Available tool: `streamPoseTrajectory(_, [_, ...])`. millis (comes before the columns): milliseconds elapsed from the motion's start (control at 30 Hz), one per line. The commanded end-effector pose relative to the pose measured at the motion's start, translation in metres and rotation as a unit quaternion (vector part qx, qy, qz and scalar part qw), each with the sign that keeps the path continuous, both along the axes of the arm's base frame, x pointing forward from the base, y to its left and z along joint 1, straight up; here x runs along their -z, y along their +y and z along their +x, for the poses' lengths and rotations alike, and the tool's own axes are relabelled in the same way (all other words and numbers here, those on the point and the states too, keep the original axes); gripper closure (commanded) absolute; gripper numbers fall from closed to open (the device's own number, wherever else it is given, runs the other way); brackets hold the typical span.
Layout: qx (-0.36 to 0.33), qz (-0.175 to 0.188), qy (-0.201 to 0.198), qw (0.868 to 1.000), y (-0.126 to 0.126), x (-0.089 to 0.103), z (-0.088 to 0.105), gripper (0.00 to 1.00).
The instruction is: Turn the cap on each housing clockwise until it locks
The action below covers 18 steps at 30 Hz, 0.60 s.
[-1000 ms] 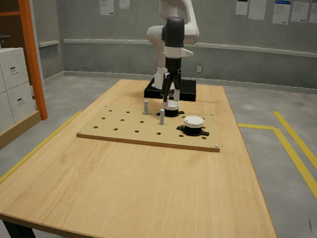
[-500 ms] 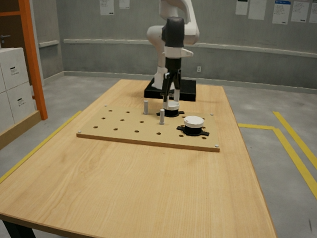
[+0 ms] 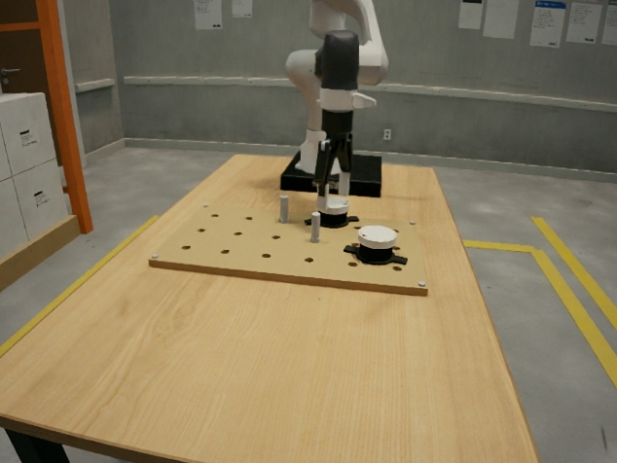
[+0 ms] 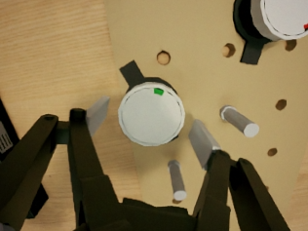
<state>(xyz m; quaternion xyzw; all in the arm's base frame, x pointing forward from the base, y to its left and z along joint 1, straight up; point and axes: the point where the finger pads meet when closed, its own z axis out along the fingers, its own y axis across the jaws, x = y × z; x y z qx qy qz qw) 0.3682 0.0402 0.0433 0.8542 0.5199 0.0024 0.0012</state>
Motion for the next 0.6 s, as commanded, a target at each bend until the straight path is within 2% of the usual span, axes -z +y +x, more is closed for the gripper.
streamPoseTrajectory(0, [0.002,0.001,0.003,1.000,0.002,-0.004,-0.002,0.22])
streamPoseTrajectory(167, [0.002,0.001,0.003,1.000,0.002,-0.008,-0.002,0.22])
streamPoseTrajectory(567, [0.002,0.001,0.003,1.000,0.002,-0.033,-0.002,0.22])
